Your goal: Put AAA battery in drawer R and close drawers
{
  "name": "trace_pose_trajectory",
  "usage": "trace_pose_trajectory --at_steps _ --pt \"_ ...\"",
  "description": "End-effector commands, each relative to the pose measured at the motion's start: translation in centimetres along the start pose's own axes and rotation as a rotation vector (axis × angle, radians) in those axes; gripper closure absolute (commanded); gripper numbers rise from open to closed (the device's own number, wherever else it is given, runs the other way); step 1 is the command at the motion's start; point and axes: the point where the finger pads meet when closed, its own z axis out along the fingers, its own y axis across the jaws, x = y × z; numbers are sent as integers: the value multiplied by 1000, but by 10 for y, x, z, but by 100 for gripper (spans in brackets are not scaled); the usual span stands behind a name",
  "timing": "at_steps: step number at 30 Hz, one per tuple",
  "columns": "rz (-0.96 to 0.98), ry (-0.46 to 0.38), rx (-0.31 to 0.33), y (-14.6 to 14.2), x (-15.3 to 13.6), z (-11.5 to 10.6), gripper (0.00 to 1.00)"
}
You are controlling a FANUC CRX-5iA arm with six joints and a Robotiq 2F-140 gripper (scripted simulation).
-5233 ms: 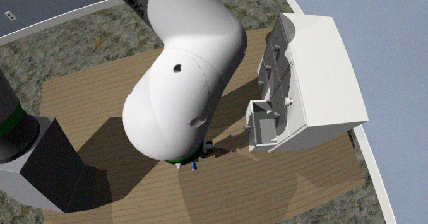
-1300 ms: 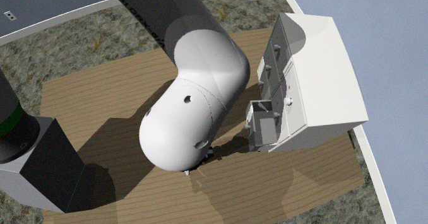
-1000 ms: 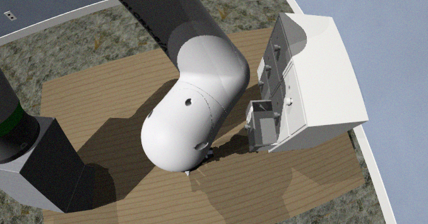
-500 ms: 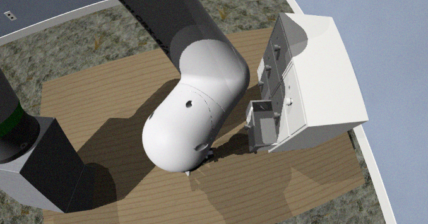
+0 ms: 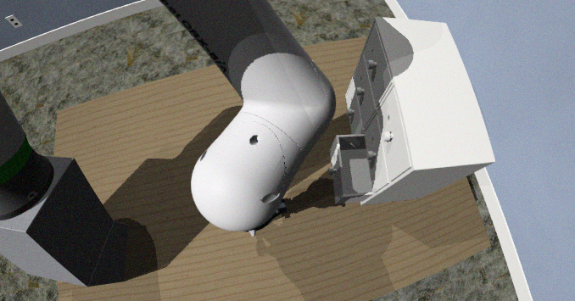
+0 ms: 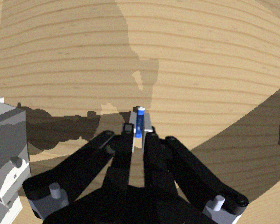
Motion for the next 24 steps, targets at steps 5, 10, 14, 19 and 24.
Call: trace_pose_trajectory --at_steps 5,10,14,19,24 --pt "0 0 0 0 0 0 97" --pt "0 0 0 0 0 0 97" --pt "0 0 0 0 0 0 97" --pt "0 0 0 0 0 0 97" --pt "0 0 0 0 0 -31 97"
